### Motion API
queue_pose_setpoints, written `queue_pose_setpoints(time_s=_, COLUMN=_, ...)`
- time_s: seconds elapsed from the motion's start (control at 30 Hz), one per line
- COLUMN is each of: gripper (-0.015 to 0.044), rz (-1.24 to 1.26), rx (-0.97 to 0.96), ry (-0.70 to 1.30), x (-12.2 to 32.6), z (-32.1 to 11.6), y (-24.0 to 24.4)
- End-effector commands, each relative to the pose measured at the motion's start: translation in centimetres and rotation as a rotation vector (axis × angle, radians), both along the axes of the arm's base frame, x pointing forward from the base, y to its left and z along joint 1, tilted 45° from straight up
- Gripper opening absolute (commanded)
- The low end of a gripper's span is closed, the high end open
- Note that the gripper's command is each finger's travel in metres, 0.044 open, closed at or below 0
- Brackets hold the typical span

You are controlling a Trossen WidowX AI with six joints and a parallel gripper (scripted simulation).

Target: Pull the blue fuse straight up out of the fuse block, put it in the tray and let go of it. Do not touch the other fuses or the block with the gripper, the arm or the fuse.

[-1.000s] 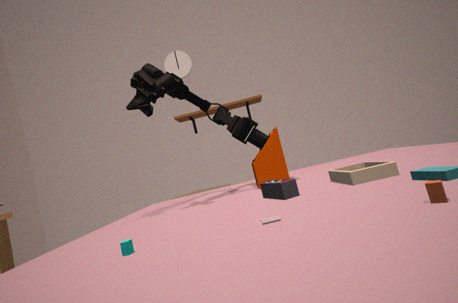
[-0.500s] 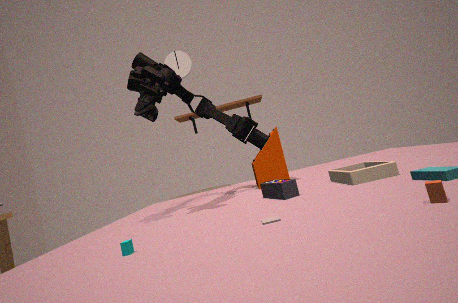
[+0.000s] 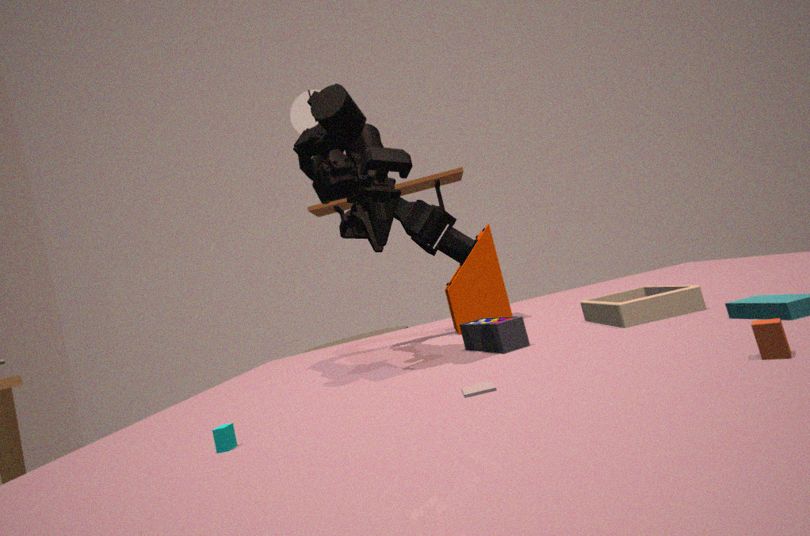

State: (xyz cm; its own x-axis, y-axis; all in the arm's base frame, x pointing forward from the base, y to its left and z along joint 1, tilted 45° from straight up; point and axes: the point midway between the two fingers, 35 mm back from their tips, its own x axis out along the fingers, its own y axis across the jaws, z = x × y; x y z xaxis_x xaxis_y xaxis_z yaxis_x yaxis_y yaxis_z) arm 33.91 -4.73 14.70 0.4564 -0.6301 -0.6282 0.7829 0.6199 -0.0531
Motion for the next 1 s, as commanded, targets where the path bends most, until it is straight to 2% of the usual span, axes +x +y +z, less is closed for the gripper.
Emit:
queue_pose_setpoints(time_s=0.0, gripper=0.007, rz=-0.123, rx=0.044, ry=0.112, x=-1.2, z=-6.9, y=0.8)
queue_pose_setpoints(time_s=0.2, gripper=0.007, rz=-0.324, rx=0.034, ry=0.24, x=-4.6, z=-14.4, y=0.6)
queue_pose_setpoints(time_s=0.97, gripper=0.007, rz=-0.33, rx=0.032, ry=0.243, x=-4.6, z=-16.1, y=0.1)
